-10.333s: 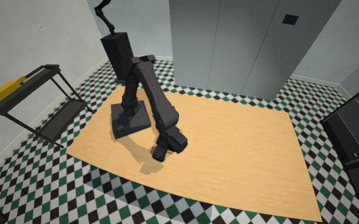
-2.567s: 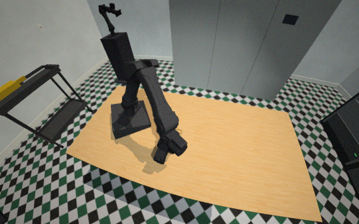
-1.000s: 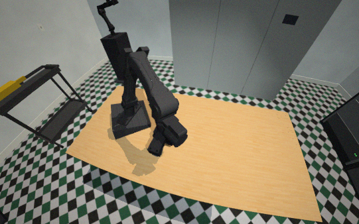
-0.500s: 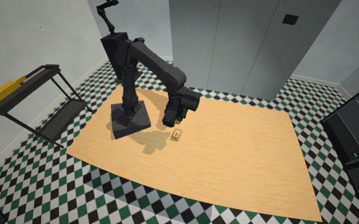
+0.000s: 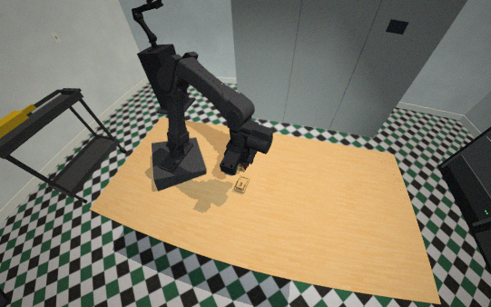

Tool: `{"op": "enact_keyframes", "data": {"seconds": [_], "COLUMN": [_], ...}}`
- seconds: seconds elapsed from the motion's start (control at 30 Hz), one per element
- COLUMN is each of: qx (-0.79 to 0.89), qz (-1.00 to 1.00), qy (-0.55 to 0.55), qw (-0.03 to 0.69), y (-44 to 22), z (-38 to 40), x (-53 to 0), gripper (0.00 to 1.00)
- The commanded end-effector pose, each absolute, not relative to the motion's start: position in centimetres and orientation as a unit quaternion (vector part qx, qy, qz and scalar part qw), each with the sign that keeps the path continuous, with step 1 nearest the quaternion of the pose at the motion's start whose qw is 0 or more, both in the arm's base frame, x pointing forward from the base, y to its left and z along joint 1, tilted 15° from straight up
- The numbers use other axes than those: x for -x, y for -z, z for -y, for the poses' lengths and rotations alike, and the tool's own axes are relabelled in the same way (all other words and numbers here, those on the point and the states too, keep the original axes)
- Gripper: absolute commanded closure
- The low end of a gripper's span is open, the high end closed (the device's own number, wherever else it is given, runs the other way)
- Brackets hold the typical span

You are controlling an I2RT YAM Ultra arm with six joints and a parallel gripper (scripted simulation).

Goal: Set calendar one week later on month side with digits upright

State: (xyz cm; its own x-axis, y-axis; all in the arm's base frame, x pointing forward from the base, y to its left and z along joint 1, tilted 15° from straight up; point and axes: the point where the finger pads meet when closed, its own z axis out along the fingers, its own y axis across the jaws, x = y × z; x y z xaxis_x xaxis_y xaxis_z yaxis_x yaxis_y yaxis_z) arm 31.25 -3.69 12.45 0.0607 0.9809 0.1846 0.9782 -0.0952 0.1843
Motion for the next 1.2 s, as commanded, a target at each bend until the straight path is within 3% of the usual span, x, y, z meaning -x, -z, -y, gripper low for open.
{"op": "enact_keyframes", "data": {"seconds": [0.0,1.17], "qx": [-0.729,-0.729], "qz": [-0.672,-0.672], "qy": [-0.131,-0.132], "qw": [0.013,0.013], "y": [-12.4,-6.7], "z": [3.9,2.9], "x": [-31.4,-32.7], "gripper": [0.74,0.74]}}
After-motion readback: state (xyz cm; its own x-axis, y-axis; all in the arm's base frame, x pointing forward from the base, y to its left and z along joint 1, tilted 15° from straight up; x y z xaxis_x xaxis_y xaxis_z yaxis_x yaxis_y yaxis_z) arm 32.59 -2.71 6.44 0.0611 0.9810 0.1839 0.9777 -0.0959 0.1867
